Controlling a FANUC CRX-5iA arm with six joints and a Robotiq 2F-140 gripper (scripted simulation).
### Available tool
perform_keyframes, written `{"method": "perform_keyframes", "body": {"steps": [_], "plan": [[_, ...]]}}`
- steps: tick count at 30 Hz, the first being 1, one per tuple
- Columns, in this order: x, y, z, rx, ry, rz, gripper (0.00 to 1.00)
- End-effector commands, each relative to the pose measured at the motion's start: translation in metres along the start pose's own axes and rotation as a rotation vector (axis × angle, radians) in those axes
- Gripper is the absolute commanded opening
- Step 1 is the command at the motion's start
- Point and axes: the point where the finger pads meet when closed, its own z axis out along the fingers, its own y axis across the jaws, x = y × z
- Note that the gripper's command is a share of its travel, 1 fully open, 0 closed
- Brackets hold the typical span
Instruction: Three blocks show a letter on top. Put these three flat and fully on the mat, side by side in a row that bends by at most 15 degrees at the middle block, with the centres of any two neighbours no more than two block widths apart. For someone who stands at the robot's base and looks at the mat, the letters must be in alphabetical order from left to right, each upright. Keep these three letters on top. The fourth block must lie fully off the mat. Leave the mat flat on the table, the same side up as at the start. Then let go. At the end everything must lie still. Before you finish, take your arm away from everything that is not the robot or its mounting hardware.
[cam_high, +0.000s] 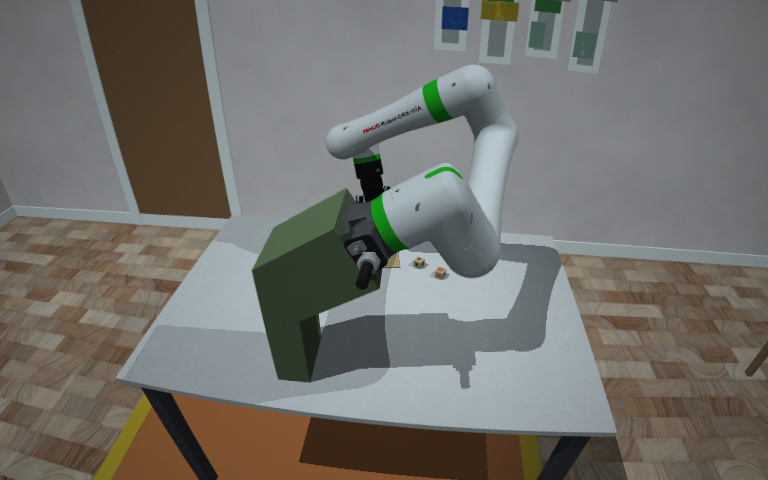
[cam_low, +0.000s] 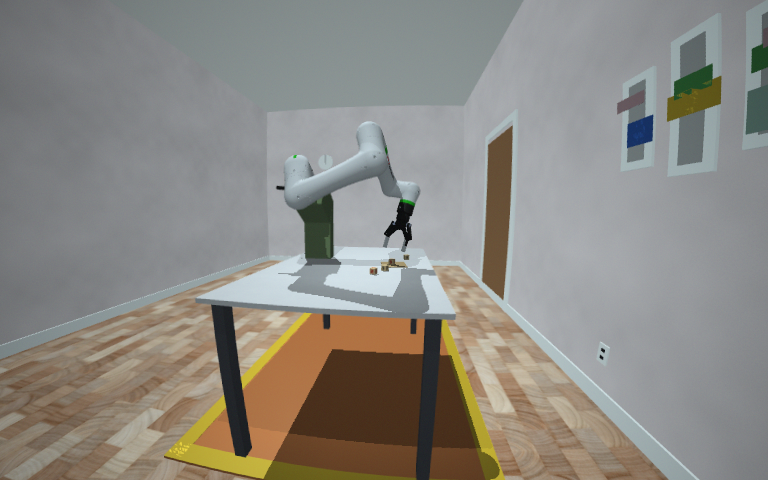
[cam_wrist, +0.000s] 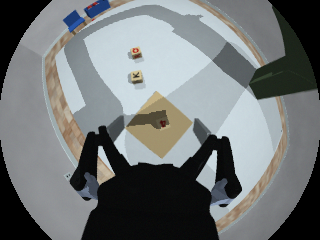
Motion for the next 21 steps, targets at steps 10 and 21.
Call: {"method": "perform_keyframes", "body": {"steps": [10, 21], "plan": [[0.031, -0.034, -0.026, -0.102, -0.028, -0.211, 1.0], [0.054, -0.055, -0.046, -0.174, -0.084, -0.378, 1.0]]}}
